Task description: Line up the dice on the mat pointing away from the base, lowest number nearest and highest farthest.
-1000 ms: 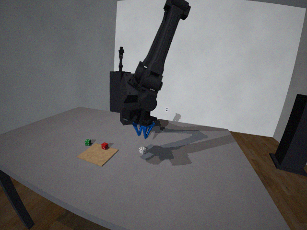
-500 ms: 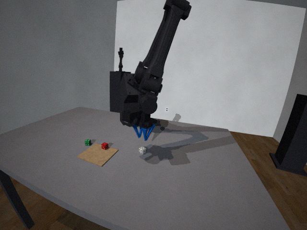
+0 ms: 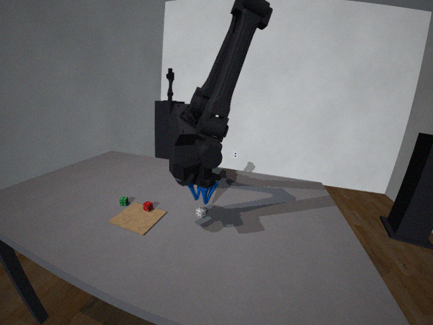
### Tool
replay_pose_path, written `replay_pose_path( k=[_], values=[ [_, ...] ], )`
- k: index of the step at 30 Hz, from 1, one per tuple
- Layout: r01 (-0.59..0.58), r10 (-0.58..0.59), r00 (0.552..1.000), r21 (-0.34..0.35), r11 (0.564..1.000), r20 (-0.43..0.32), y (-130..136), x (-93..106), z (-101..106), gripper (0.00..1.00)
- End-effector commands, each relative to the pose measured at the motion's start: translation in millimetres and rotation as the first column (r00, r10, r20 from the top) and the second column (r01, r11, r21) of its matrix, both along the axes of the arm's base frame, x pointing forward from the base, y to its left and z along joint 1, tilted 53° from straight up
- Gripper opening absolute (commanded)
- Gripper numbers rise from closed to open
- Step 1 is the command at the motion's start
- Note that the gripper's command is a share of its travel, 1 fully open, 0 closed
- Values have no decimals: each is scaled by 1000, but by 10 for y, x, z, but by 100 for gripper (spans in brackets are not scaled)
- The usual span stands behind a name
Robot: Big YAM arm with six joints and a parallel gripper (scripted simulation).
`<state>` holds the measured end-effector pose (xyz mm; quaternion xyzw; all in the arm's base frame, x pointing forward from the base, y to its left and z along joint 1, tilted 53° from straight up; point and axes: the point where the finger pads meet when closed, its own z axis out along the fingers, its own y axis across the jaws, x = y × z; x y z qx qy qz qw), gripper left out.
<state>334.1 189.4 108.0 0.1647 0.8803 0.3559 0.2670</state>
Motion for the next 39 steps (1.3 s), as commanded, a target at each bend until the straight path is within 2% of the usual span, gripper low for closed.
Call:
replay_pose_path(
  k=[1, 19, 39],
  values=[
    [3, -3, 1000, 9, 1000, 3, 65, 64, -6, 39],
    [8, -8, 1000, 6, 1000, 0, 125, 149, -128, 39],
    [5, -5, 1000, 5, 1000, 0, 140, 153, -132, 39]
  ],
)
